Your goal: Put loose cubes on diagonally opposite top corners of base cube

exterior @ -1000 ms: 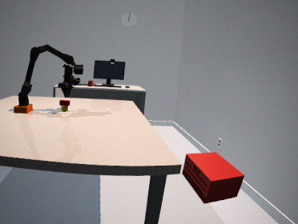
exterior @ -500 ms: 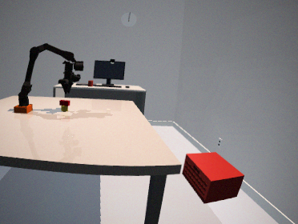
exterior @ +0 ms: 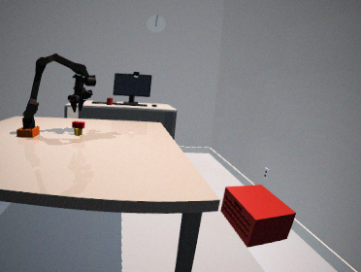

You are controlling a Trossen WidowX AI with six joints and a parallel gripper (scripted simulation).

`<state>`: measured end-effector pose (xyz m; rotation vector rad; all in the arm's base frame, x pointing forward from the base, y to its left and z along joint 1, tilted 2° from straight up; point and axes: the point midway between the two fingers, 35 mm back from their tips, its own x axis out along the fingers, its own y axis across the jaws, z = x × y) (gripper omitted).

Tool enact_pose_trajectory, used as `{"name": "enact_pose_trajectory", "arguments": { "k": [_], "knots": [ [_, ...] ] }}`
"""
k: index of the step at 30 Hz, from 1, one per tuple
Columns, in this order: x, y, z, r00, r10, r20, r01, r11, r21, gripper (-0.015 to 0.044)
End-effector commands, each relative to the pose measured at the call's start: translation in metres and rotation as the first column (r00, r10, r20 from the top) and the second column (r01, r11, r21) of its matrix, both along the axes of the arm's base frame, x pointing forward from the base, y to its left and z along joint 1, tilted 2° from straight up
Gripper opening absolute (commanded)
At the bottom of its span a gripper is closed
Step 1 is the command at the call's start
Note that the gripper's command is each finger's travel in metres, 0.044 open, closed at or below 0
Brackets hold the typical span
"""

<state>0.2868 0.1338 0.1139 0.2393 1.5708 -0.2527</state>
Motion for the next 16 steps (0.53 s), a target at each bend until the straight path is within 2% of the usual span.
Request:
{"name": "enact_pose_trajectory", "arguments": {
  "k": [1, 16],
  "knots": [
    [-0.0159, 0.0291, 0.0049, 1.0, -0.02, 0.006, 0.02, 1.0, 0.02, 0.04],
    [-0.0204, 0.0371, 0.0055, 1.0, -0.026, 0.006, 0.026, 0.999, 0.025, 0.04]
  ]
}}
